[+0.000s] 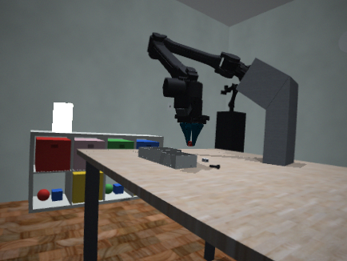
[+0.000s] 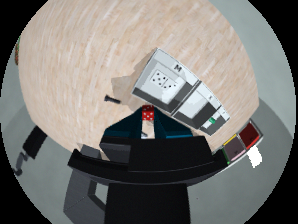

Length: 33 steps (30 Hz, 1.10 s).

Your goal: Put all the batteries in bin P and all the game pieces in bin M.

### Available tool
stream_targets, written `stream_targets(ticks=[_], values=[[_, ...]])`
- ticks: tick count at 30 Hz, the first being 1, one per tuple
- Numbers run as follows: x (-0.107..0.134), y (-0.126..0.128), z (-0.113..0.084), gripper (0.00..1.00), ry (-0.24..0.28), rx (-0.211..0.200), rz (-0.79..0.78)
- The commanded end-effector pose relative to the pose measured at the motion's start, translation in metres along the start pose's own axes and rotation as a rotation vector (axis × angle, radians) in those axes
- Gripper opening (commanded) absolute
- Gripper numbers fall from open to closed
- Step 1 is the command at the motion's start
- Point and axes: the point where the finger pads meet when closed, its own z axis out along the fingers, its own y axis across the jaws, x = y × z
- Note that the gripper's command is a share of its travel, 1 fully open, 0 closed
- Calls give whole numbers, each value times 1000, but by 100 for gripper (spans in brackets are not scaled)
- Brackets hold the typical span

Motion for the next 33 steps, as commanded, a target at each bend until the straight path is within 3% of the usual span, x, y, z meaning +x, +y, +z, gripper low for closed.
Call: stream_targets(ticks=[1,5,7,10,13,33], values=[[-20,-31,-7,10,-13,9,-157],[-28,-41,-7,10,-14,15,-270],[-20,-21,-2,10,-11,10,-315],[-19,-19,-1,10,-12,10,-374],[-23,-34,-8,10,-11,14,-453],[-20,-32,-9,10,-12,22,-980]])
